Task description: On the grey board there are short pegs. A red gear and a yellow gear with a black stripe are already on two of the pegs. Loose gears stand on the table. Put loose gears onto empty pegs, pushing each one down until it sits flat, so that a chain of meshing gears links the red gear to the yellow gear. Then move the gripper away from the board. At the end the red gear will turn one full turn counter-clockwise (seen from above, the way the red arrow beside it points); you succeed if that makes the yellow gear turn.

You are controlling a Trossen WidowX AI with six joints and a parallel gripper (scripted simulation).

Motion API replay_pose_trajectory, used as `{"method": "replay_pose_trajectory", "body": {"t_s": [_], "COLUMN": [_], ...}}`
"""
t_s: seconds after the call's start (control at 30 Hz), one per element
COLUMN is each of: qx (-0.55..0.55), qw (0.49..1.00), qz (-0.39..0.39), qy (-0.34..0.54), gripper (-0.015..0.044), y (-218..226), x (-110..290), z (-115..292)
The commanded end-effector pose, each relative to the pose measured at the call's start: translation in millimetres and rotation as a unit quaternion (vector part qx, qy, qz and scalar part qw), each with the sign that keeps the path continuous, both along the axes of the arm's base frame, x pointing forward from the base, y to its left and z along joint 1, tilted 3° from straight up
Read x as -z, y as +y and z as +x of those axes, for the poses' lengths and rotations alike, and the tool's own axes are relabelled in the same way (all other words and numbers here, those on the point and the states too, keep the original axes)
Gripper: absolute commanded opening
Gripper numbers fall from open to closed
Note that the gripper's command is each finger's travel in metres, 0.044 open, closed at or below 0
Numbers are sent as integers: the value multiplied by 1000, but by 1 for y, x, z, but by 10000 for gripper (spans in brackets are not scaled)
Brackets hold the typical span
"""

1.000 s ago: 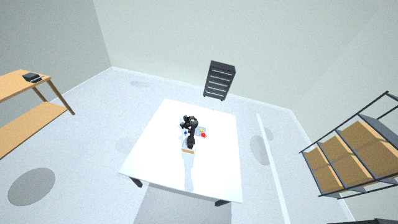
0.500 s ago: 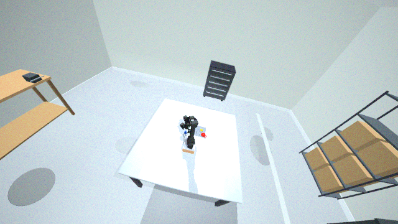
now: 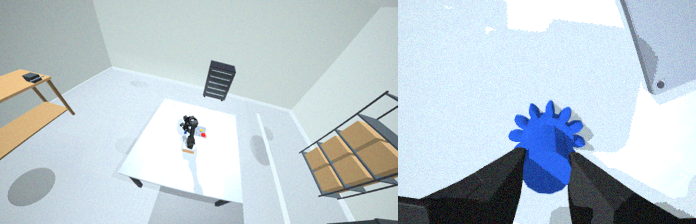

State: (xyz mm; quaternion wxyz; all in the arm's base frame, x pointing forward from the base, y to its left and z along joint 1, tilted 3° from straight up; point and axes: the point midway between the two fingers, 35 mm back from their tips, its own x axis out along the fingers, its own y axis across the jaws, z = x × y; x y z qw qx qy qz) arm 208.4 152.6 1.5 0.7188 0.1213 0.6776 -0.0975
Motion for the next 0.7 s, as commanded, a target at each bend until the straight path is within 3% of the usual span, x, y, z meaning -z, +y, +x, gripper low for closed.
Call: {"method": "replay_pose_trajectory", "body": {"t_s": [0.0,0.1,0.67], "qx": [3,2,-5], "qw": [1000,1000,1000], "qz": [-1,0,20], "qy": [2,1,-14], "gripper": [39,0,0], "y": [0,0,8], "x": [2,1,-40], "z": [-1,0,12]}}
